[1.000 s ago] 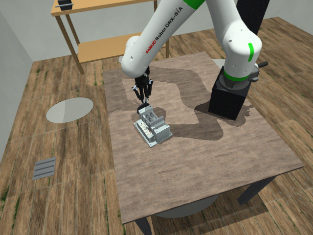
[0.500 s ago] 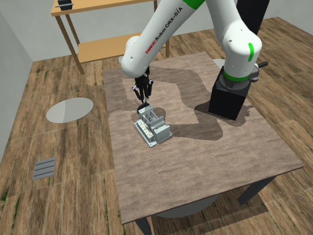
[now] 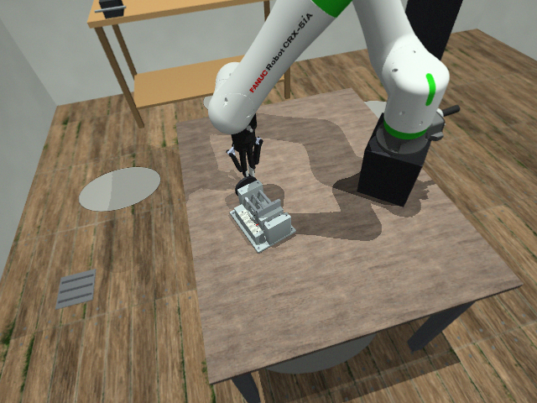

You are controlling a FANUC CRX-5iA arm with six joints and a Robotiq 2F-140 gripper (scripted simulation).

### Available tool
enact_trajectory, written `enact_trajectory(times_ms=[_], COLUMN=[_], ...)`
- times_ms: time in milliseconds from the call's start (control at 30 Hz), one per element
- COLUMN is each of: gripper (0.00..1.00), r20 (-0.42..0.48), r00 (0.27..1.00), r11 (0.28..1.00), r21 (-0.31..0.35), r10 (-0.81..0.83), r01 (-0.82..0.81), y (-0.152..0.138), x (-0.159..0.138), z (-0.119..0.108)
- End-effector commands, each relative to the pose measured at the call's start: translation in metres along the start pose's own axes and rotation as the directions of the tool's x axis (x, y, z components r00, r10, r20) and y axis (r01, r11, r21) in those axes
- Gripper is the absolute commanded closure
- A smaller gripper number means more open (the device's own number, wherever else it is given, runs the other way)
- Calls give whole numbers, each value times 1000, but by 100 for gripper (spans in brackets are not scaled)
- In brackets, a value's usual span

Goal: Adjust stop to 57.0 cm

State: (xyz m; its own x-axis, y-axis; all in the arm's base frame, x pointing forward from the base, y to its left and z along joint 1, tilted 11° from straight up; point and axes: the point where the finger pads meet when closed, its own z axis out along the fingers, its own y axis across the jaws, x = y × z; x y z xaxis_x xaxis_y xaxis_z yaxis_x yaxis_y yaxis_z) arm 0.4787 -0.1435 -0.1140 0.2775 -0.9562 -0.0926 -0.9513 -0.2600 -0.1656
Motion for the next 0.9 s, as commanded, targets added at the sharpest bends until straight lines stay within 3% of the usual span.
enact_trajectory(times_ms=[0,867], gripper=[96,96], r20=[0,0], r00=[1000,1000], r11=[1000,1000], r21=[0,0], r10=[0,0], r01=[0,0], y=[0,-1], x=[0,0], z=[0,5])
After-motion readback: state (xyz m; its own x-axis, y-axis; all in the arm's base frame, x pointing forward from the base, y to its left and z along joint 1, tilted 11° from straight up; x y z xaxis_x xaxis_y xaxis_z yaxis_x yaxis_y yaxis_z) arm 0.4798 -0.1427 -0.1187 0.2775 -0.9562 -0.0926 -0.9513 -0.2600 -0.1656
